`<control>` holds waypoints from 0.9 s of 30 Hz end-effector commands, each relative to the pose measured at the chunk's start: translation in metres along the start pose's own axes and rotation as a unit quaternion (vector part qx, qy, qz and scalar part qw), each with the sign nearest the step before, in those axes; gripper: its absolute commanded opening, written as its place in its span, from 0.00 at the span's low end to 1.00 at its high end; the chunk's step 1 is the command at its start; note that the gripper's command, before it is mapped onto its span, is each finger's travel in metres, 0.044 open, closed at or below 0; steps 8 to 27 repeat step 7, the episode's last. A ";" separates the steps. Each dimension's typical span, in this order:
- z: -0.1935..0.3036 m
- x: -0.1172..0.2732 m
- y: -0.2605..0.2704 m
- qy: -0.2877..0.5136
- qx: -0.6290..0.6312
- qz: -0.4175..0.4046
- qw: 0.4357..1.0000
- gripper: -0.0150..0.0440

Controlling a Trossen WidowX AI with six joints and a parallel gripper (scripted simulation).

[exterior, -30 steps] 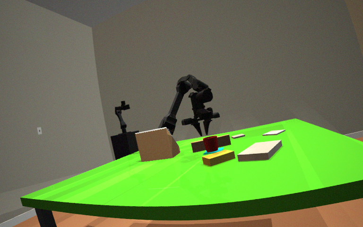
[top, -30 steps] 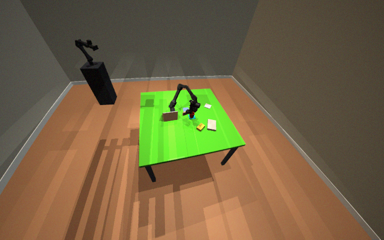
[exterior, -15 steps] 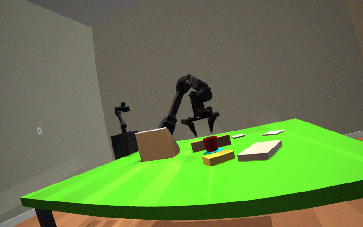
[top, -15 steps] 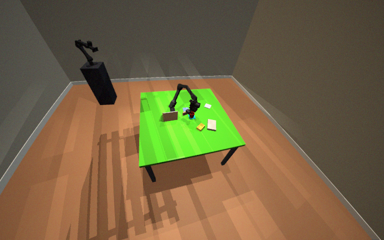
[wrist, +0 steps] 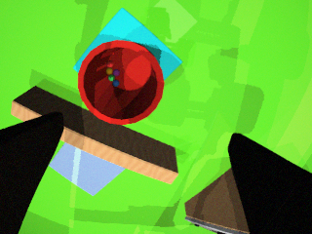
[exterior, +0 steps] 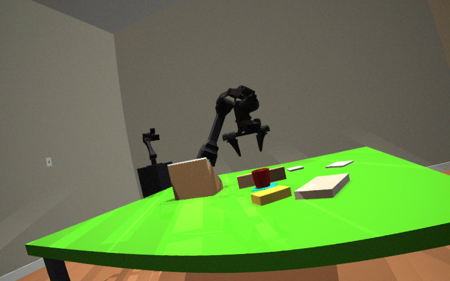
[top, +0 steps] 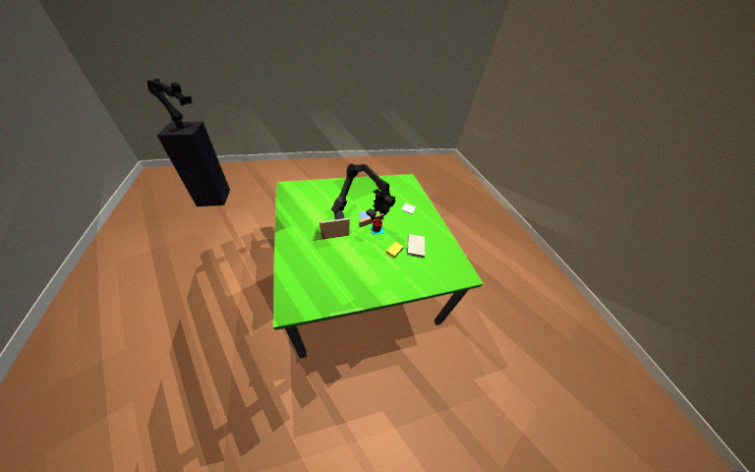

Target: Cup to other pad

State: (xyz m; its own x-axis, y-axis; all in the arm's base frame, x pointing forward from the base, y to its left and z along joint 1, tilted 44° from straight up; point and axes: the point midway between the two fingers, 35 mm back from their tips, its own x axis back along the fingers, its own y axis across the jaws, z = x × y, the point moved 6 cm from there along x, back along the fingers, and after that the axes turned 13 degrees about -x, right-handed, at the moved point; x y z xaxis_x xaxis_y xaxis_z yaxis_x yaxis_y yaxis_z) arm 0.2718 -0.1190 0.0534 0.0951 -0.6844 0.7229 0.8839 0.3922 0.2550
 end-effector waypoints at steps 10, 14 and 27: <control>0.000 0.005 0.000 -0.002 0.001 -0.001 1.000 1.00; 0.000 0.005 0.000 -0.002 0.001 -0.001 1.000 1.00; 0.000 0.005 0.000 -0.002 0.001 -0.001 1.000 1.00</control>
